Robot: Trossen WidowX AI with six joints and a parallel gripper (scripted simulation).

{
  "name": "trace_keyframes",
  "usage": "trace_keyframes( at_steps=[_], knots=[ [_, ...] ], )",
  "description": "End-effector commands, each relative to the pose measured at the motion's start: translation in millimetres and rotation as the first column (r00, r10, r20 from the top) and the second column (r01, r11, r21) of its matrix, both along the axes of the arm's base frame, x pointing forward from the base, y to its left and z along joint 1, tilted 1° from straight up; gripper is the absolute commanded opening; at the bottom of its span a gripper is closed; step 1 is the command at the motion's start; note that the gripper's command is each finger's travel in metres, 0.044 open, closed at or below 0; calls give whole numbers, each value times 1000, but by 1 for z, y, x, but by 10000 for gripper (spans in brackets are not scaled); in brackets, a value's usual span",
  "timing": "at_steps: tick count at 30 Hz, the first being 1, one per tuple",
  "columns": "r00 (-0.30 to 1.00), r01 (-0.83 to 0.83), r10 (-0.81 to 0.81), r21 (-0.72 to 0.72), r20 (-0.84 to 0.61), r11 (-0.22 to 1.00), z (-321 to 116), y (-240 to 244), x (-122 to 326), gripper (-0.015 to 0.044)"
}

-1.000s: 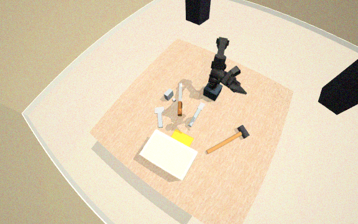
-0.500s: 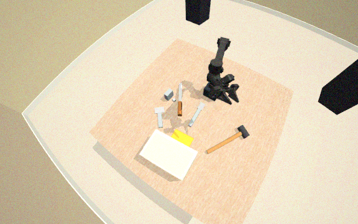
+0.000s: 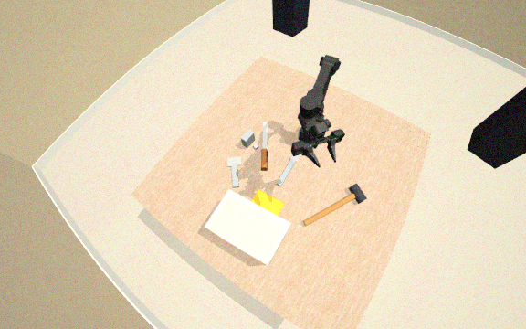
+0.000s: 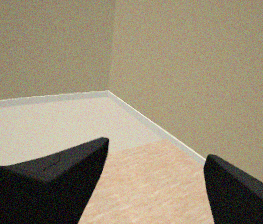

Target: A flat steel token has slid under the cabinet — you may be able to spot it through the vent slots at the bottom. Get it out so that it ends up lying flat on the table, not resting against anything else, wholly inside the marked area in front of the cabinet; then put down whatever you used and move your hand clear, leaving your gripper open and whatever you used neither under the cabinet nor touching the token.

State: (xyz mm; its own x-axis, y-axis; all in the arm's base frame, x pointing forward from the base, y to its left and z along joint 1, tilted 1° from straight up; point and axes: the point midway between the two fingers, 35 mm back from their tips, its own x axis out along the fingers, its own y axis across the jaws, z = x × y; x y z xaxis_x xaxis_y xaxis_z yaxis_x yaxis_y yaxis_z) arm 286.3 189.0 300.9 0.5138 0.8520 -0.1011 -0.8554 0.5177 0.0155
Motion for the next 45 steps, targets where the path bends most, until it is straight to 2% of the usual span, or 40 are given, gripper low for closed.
trace_keyframes(
  at_steps=[1,10,19,32,45],
  knots=[
    [992,59,-56,21,-115,998,-9,-7,13,270],
    [908,213,-178,53,-379,976,-33,-25,36,270],
    [745,382,-275,52,-608,923,-59,-46,55,270],
    [413,618,-343,-17,-843,786,-97,-80,75,270],
    [35,799,-307,-158,-951,581,-135,-117,84,270]
  ],
)
